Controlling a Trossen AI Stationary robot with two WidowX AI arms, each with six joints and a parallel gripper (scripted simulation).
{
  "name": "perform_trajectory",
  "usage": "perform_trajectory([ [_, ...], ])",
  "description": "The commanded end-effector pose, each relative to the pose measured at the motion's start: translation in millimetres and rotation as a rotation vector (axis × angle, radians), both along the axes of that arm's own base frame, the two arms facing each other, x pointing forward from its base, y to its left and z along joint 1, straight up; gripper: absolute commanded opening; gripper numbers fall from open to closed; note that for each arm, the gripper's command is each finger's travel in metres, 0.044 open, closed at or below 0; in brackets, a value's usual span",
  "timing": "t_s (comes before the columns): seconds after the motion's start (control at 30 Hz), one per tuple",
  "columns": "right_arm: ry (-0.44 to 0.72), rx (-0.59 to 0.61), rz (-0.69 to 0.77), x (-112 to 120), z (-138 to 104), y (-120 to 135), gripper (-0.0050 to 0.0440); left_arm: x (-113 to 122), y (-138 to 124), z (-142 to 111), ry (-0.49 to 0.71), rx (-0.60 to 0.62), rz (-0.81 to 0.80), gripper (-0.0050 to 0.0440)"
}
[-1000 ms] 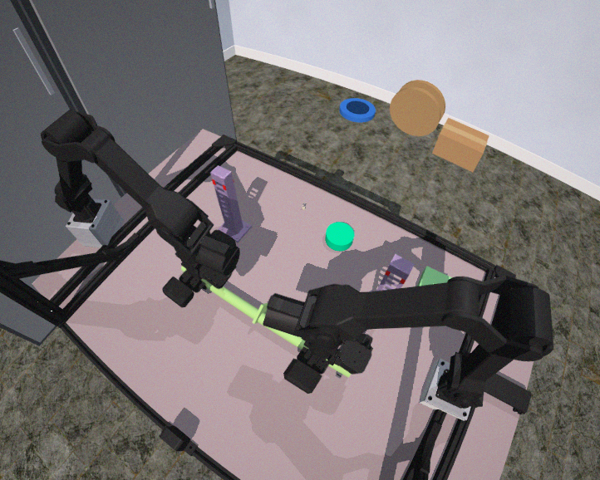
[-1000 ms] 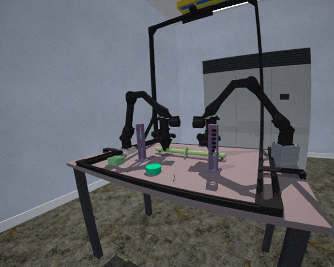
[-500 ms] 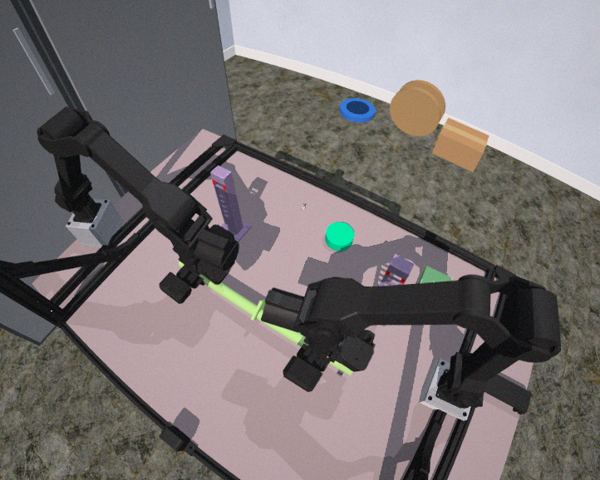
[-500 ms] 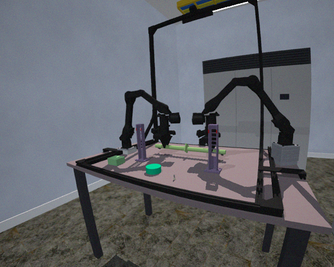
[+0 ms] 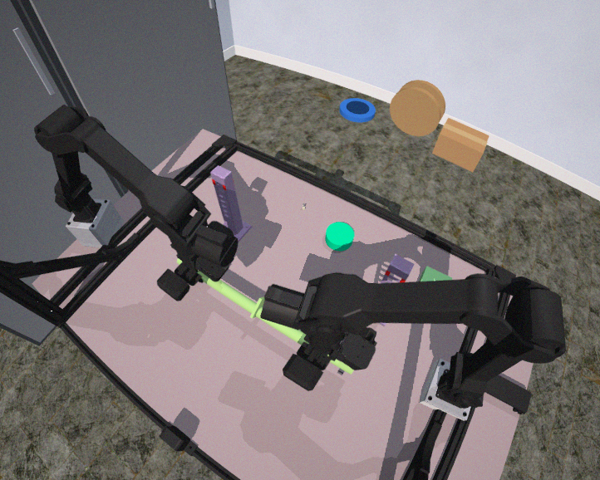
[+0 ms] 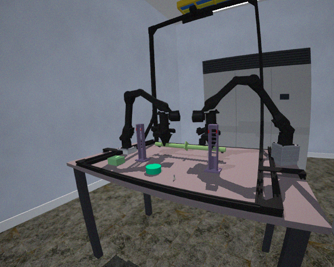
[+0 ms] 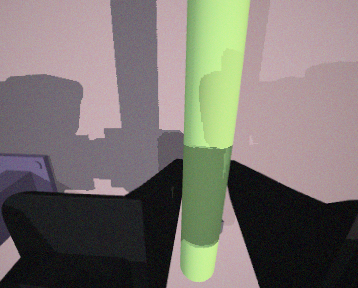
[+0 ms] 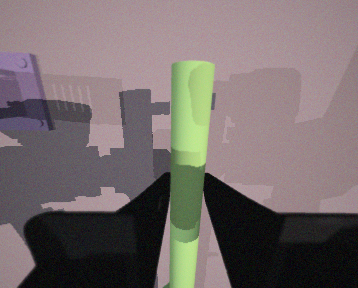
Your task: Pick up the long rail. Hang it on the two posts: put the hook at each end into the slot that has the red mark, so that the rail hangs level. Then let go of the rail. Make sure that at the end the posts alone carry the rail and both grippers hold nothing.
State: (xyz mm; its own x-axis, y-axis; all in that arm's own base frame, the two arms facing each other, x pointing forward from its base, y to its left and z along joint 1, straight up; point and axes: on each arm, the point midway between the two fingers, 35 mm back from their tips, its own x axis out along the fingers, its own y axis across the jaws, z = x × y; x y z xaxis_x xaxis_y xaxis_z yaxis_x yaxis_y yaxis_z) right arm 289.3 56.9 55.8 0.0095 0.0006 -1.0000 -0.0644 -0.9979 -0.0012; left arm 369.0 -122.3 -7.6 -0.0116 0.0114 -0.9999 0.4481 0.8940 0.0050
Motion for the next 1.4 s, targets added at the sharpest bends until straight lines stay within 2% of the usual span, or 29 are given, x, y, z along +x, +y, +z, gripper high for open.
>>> perform_trajectory([
  [0.0,0.003,-0.003,0.003,-1,1,0,0.0,1,-1,4,-0.007,-0.006,0.001,0.0],
  [0.43,0.018,-0.144,0.002,0,-1,4,0.0,-2,-4,0,-0.074,0.118,0.0,0.0],
  [0.6,0.02,-0.164,0.002,0,-2,4,0.0,-2,-4,0,-0.084,0.135,0.0,0.0],
  [0.8,0.028,-0.253,0.0,0,-2,7,0.0,-3,-7,0,-0.122,0.216,-0.001,0.0],
  [1.17,0.029,-0.316,0.001,0,-2,9,0.0,-4,-8,0,-0.152,0.272,-0.002,0.0],
  [1.37,0.036,-0.405,0.001,1,-3,12,0.0,-5,-11,-1,-0.191,0.353,-0.002,0.0],
])
